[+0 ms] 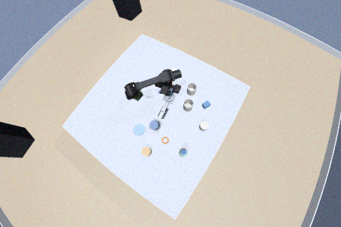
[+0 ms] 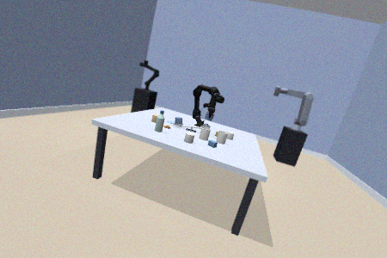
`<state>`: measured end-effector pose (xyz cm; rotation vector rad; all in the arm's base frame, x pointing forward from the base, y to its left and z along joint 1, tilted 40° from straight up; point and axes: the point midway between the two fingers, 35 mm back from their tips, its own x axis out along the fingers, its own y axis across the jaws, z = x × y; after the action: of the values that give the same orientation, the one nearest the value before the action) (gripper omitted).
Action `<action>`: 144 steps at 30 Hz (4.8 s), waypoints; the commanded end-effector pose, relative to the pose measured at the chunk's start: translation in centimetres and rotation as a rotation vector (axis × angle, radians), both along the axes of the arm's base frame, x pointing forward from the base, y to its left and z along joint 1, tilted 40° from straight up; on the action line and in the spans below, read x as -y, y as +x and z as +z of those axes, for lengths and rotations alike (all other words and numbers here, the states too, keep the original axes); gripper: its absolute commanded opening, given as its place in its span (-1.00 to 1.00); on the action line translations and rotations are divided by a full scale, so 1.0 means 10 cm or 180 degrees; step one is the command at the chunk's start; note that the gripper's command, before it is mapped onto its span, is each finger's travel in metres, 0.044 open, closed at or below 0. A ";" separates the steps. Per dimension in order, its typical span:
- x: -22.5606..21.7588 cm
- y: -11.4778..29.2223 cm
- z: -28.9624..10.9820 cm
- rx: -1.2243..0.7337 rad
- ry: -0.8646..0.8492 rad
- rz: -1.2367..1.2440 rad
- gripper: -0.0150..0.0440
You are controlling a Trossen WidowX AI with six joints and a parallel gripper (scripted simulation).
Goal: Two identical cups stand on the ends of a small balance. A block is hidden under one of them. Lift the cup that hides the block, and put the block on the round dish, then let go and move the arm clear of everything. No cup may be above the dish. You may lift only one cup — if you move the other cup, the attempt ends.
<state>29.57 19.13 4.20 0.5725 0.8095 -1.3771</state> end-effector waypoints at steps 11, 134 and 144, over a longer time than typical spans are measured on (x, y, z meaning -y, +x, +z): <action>-0.03 -0.01 0.04 -0.0001 0.0002 0.0007 -0.49; 0.00 -0.67 -1.84 0.0001 -0.0021 -0.0187 0.49; -0.37 -0.64 -1.39 0.0014 -0.0002 -0.0162 1.00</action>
<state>22.87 20.32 -12.31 0.5677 0.7886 -1.4459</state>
